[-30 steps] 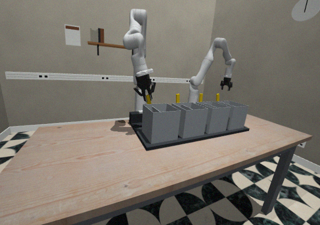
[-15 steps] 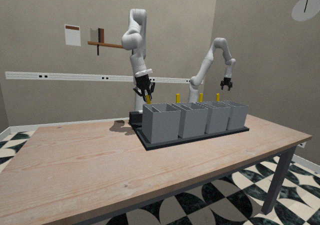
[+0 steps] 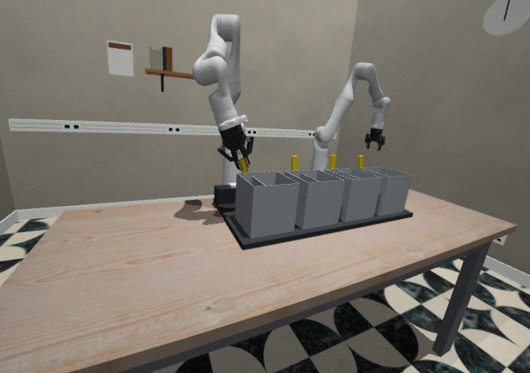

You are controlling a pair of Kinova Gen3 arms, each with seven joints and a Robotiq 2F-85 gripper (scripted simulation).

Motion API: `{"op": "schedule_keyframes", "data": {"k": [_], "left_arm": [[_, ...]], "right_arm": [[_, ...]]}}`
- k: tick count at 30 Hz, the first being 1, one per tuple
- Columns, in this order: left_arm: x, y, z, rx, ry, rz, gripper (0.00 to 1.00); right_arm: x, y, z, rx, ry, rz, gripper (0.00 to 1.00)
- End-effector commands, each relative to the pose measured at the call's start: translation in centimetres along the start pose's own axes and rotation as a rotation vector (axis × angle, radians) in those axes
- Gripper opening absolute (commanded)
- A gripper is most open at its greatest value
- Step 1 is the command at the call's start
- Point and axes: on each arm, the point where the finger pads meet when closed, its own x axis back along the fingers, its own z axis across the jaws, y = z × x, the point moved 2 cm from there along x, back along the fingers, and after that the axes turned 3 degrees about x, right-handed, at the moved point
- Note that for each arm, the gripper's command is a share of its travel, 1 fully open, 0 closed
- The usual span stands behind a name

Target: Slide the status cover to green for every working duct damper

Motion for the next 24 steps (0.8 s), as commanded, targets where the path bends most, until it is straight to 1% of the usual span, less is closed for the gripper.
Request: {"op": "schedule_keyframes", "data": {"k": [1, 10, 12, 24], "left_arm": [[0.1, 0.0, 0.0, 0.000, 0.000, -0.002, 1.000], [0.1, 0.0, 0.0, 0.000, 0.000, -0.002, 1.000], [0.1, 0.0, 0.0, 0.000, 0.000, -0.002, 1.000], [0.1, 0.0, 0.0, 0.000, 0.000, -0.002, 1.000]], "right_arm": [[0.0, 0.0, 0.3, 0.001, -0.025, 0.002, 0.258], [0.0, 0.0, 1.3, 0.001, -0.097, 0.006, 0.258], [0.0, 0.0, 1.3, 0.001, -0.097, 0.006, 0.258], [-0.2, 0.1, 2.6, 0.001, -0.198, 0.011, 0.258]]}}
